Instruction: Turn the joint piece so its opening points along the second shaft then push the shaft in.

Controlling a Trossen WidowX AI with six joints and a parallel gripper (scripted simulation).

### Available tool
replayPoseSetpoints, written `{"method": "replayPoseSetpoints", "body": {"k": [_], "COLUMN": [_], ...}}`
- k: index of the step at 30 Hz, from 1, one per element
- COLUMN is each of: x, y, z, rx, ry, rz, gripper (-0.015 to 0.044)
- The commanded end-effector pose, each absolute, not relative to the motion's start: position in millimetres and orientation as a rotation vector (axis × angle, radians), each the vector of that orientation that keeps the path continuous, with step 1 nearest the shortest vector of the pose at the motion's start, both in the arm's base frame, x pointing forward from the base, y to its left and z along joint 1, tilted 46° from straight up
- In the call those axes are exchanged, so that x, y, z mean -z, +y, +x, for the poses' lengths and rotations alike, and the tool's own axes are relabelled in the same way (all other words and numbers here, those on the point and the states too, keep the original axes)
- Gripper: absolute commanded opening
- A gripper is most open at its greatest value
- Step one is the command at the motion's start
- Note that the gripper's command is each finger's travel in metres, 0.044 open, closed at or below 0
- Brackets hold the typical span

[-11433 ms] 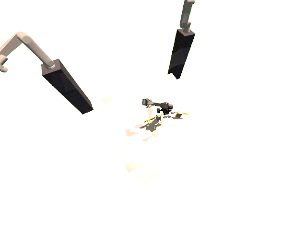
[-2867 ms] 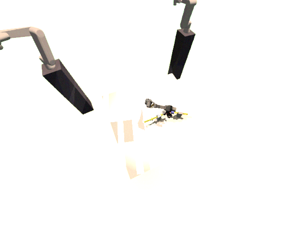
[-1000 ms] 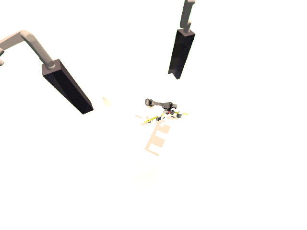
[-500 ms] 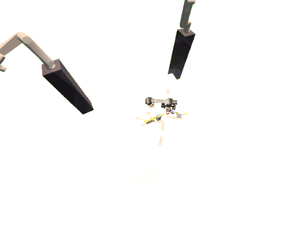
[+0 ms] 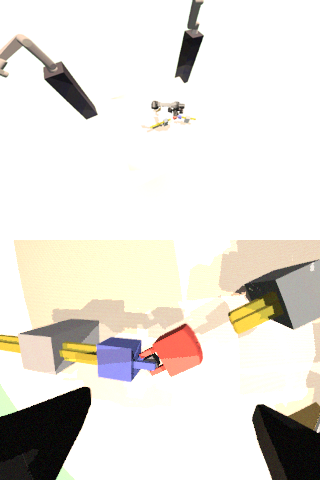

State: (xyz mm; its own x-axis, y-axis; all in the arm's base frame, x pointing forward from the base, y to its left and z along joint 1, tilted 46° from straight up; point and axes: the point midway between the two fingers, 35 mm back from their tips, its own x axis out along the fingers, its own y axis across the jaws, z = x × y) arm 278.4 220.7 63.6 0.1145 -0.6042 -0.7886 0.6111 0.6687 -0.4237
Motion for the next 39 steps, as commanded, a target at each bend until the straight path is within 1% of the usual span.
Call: {"method": "replayPoseSetpoints", "body": {"k": [1, 29, 39], "x": [-70, -88, -88], "y": [208, 123, 121], "z": [281, 278, 277], "rx": [0.940, 1.283, 1.290], "ry": [1.140, 0.946, 0.940], "rz": [0.127, 1.035, 1.055], "gripper": [0.0440, 0.0440, 0.0440]}}
